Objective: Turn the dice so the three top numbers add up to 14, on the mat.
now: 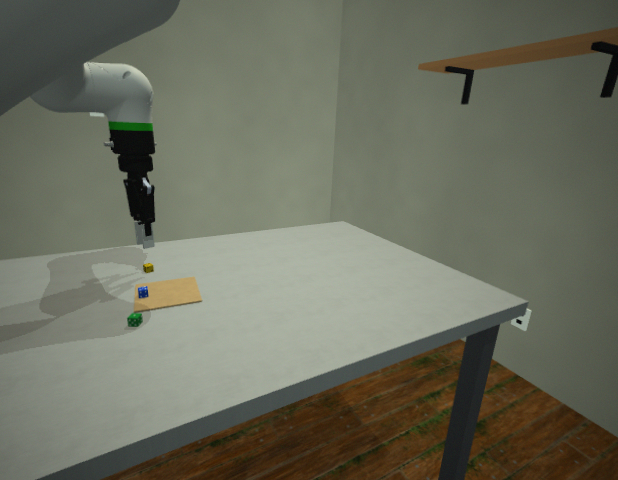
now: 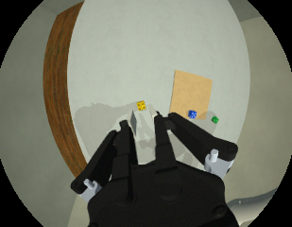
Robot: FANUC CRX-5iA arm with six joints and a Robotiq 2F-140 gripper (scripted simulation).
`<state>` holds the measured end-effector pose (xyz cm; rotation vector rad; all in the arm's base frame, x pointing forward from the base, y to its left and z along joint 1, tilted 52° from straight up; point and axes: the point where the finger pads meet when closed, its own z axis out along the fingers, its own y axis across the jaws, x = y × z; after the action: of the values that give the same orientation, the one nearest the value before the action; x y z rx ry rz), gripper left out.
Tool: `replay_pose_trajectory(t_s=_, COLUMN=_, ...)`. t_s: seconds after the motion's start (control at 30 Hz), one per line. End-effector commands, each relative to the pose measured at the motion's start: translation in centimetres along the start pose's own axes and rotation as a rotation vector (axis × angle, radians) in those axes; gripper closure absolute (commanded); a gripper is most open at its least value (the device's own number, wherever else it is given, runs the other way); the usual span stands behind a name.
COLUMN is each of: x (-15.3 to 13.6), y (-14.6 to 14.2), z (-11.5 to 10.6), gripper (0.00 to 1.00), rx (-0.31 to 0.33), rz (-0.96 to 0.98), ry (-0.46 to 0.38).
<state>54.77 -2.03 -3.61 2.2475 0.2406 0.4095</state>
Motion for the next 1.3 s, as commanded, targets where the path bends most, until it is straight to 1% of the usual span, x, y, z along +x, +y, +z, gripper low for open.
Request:
replay_pose_trajectory(t_s=0.0, x=0.0, y=0.0, z=0.2, gripper=0.79, rx=0.000, rz=0.000, ry=0.000)
replay_pose_trajectory(t_s=0.9, x=0.0, y=0.0, z=3.8, gripper=0.79, rx=0.000, rz=0.000, ry=0.000)
replay_pose_trajectory(t_s=1.27, x=0.0, y=0.0, z=4.5, gripper=0.79, rx=0.000, rz=0.000, ry=0.000)
